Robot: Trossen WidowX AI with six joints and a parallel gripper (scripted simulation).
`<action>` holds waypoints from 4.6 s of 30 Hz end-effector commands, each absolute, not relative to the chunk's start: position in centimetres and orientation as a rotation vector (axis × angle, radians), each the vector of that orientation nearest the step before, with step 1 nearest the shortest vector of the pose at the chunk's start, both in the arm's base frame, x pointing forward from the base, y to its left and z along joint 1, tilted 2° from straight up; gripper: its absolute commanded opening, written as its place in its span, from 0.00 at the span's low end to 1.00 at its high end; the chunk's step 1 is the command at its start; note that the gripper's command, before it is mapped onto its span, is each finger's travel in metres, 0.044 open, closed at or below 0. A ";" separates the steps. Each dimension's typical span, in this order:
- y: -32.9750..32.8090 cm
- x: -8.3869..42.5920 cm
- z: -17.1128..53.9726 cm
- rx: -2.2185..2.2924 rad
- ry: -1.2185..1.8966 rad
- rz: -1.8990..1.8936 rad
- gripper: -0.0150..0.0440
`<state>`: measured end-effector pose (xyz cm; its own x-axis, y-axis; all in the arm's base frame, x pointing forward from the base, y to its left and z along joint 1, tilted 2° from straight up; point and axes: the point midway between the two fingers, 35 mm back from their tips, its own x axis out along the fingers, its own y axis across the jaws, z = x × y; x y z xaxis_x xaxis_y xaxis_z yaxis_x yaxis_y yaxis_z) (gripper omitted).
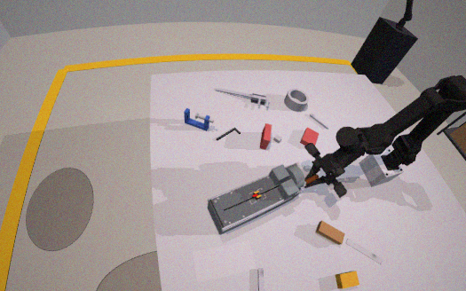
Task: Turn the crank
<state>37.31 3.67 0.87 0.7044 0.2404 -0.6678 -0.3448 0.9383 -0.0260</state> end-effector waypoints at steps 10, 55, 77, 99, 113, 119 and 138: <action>2.5 37.8 -0.9 -0.154 0.724 0.328 0.25; -0.2 38.9 -1.1 -0.156 0.724 0.327 0.25; -0.4 39.0 -0.9 -0.156 0.723 0.327 0.25; -0.6 39.1 -0.7 -0.157 0.723 0.327 0.25; -0.7 39.1 -0.6 -0.157 0.723 0.327 0.25; -0.8 39.1 -0.5 -0.157 0.723 0.327 0.25; -1.0 39.2 -0.3 -0.157 0.723 0.327 0.25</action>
